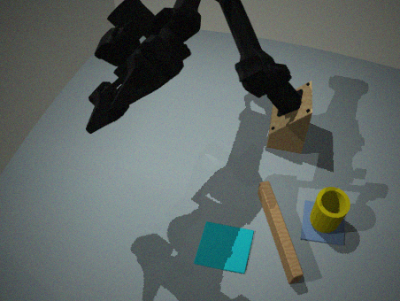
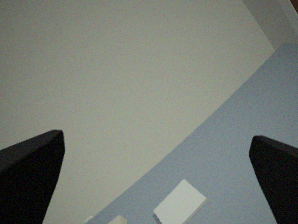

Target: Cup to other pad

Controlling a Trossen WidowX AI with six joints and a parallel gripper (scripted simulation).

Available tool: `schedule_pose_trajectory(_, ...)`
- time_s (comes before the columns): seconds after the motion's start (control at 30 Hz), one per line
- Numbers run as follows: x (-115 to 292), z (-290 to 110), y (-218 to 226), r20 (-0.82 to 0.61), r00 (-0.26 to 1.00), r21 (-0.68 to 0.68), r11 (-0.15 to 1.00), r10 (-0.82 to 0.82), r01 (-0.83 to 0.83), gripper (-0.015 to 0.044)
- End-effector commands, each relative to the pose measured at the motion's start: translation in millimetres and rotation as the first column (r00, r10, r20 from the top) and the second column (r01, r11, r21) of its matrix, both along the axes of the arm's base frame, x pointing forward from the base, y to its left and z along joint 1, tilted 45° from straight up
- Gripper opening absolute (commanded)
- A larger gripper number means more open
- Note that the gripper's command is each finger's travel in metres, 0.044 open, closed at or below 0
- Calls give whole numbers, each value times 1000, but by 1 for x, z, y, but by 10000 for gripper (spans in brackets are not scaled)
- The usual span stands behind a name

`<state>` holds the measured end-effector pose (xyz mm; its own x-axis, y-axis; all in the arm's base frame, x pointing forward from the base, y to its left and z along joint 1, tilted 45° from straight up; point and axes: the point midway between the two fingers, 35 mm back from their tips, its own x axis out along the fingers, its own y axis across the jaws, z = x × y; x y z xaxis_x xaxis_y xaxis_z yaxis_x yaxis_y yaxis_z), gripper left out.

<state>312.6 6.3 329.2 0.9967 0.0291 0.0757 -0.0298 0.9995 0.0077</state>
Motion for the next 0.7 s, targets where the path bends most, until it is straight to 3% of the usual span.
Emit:
schedule_pose_trajectory(0.0,1,-1,1,-7,1000,5,1000,2,-2,374)
schedule_pose_trajectory(0.1,14,-24,12,-112,993,84,996,29,-20,295)
schedule_pose_trajectory(0.27,37,-104,55,-445,890,283,958,101,32,167)
schedule_pose_trajectory(0.43,34,-181,91,-715,693,352,904,93,242,167)
schedule_pose_trajectory(0.67,4,-261,122,-911,412,208,828,-30,521,167)
